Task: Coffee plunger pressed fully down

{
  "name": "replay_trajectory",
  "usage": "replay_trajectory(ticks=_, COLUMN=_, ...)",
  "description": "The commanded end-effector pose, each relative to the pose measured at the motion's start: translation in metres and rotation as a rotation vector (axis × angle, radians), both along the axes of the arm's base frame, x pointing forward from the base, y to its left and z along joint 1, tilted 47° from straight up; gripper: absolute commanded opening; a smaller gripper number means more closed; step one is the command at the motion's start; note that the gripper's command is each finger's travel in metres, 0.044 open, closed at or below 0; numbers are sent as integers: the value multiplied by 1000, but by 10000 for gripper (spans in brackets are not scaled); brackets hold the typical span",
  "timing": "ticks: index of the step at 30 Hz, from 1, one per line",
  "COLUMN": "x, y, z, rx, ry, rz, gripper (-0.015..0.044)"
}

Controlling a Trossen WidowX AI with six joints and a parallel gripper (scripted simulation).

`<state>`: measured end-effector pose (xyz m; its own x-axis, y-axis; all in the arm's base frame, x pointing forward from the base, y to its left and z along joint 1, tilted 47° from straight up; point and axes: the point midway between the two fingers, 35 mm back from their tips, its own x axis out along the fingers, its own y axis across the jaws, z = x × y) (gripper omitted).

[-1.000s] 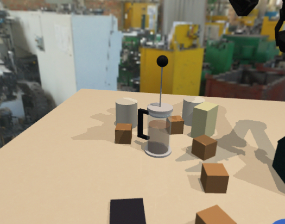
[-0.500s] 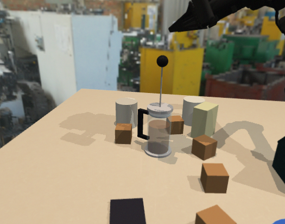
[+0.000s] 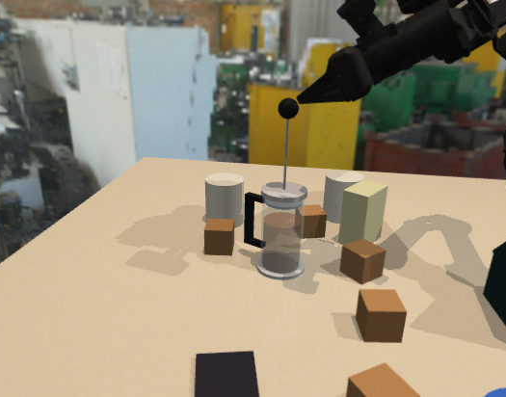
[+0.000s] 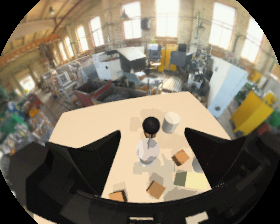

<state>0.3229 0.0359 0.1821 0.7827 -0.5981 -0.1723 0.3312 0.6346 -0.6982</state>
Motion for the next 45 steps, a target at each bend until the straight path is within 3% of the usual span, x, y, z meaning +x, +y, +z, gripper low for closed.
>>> replay_trajectory(ticks=1, x=3, y=-3, z=0, rx=3, ry=-2, rz=5, gripper=440)
replay_trajectory(ticks=24, x=29, y=-23, z=-6, rx=1, ry=-5, rz=6, gripper=440)
replay_trajectory(ticks=35, x=29, y=-23, z=-6, rx=1, ry=-5, rz=6, gripper=151)
replay_trajectory(ticks=45, x=29, y=-23, z=-6, rx=1, ry=-5, rz=6, gripper=124)
